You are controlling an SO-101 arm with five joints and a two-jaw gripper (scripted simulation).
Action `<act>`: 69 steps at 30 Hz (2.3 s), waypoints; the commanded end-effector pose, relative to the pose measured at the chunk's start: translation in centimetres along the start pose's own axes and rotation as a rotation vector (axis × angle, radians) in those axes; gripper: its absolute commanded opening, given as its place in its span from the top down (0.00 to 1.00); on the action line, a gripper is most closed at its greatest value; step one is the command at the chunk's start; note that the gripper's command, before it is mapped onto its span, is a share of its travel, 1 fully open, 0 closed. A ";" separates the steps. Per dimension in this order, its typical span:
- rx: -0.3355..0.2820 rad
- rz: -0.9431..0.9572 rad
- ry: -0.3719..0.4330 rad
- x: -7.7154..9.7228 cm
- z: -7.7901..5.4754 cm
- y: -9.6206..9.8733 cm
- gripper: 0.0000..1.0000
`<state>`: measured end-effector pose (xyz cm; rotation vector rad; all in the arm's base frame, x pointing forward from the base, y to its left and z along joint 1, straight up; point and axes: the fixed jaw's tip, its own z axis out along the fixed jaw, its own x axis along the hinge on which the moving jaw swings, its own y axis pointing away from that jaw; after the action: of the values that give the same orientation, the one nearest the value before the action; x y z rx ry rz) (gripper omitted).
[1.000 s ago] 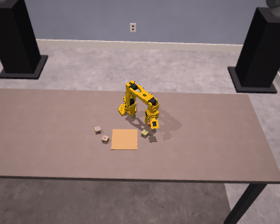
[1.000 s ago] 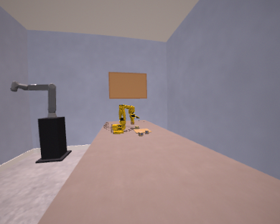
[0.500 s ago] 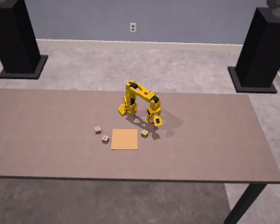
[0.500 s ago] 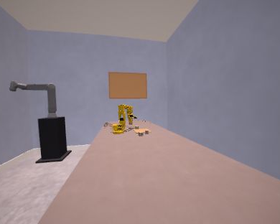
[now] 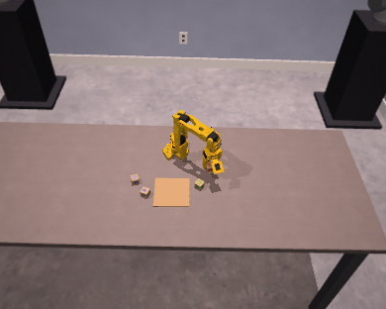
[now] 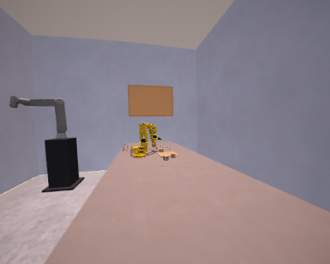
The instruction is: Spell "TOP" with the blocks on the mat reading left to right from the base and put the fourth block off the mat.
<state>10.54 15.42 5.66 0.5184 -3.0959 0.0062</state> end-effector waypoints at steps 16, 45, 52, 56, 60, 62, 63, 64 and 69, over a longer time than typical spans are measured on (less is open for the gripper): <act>-0.059 0.000 -0.083 -0.8 -1.5 0.7 1.00; -0.059 0.000 -0.083 -0.9 -0.3 0.8 1.00; -0.059 0.000 -0.083 -0.9 -0.2 0.8 1.00; -0.059 0.000 -0.083 -0.9 0.0 0.8 1.00; -0.059 0.000 -0.083 -0.9 0.3 0.8 1.00; -0.059 0.000 -0.083 -0.9 0.3 0.8 1.00; -0.059 0.000 -0.083 -0.9 0.3 0.8 1.00; -0.059 0.000 -0.083 -0.9 0.3 0.8 1.00; -0.059 0.000 -0.083 -0.9 0.4 0.8 1.00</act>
<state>10.58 15.49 4.03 0.5207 -3.1046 -0.0076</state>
